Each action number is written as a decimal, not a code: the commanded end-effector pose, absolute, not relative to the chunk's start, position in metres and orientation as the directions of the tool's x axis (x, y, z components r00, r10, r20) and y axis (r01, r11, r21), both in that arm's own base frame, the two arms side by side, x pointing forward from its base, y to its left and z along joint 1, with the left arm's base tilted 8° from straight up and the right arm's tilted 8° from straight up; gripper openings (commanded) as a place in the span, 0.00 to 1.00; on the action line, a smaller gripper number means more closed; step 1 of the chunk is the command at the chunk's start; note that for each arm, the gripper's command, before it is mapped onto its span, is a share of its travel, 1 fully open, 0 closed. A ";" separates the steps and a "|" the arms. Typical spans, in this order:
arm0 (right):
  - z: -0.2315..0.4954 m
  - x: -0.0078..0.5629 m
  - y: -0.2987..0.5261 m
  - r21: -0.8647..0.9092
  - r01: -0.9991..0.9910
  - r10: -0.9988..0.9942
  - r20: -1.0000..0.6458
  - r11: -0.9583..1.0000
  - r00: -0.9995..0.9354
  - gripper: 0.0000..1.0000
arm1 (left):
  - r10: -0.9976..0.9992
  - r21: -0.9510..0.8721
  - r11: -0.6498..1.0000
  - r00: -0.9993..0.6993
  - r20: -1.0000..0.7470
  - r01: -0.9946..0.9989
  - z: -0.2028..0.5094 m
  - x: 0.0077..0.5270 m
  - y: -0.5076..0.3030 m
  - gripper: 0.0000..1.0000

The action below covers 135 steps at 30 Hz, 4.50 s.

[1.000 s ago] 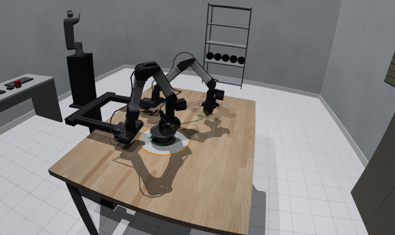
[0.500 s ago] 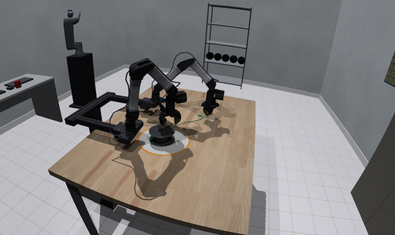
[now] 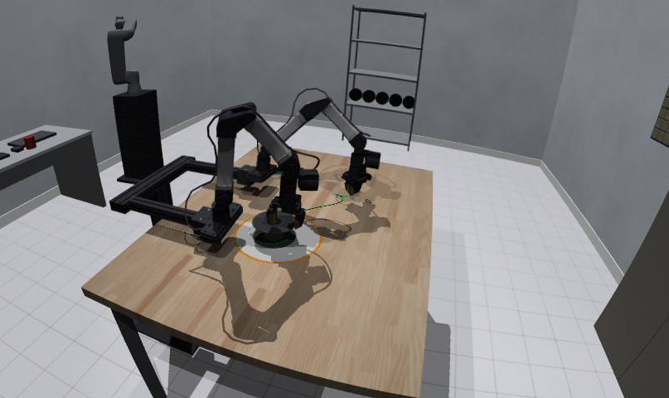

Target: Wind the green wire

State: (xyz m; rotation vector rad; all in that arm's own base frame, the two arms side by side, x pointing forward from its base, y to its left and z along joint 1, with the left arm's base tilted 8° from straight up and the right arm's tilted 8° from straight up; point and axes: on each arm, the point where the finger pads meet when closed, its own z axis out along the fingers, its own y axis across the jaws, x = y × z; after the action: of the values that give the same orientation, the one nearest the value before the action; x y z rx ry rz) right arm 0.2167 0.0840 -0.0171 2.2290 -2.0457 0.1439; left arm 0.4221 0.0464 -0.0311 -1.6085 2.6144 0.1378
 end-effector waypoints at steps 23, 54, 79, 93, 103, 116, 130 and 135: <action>-0.017 0.105 0.091 -0.071 -0.198 -0.200 -0.009 0.978 -0.980 0.81 | -0.883 0.009 0.452 -0.449 -0.136 -0.892 -0.023 0.430 0.046 0.00; -0.014 0.126 0.088 -0.025 0.832 0.823 -0.134 0.555 -0.553 0.81 | -0.882 0.009 0.455 -0.452 -0.136 -0.891 -0.019 0.429 0.048 0.00; -0.043 0.124 0.084 -0.025 0.832 0.823 -0.134 0.555 -0.553 0.79 | -0.881 0.009 0.456 -0.453 -0.136 -0.890 -0.013 0.434 0.049 0.00; -0.043 0.124 0.084 -0.025 0.832 0.823 -0.134 0.555 -0.553 0.59 | -0.882 0.009 0.454 -0.451 -0.136 -0.891 -0.018 0.433 0.049 0.00; -0.047 0.126 0.083 -0.029 0.815 0.806 -0.133 0.578 -0.577 0.56 | -0.882 0.009 0.454 -0.451 -0.136 -0.891 -0.021 0.431 0.050 0.00; -0.042 0.164 0.055 -0.099 0.358 0.349 -0.095 0.929 -0.932 0.56 | -0.892 0.006 0.435 -0.431 -0.136 -0.901 -0.024 0.427 0.050 0.00; -0.041 0.236 0.080 -0.152 -0.326 -0.332 -0.013 0.933 -0.943 0.56 | -0.920 -0.003 0.372 -0.368 -0.136 -0.928 -0.020 0.429 0.051 0.00; -0.045 0.244 0.113 -0.154 -0.594 -0.598 0.020 0.790 -0.801 0.56 | -0.922 -0.004 0.367 -0.363 -0.136 -0.930 -0.019 0.428 0.047 0.00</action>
State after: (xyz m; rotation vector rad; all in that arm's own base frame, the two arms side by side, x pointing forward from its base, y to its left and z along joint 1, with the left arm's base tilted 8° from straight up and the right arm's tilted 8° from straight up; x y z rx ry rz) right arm 0.2378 0.0958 -0.0429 0.5662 -3.1294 0.2535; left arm 0.4196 0.0462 -0.0357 -1.7000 2.5535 0.1349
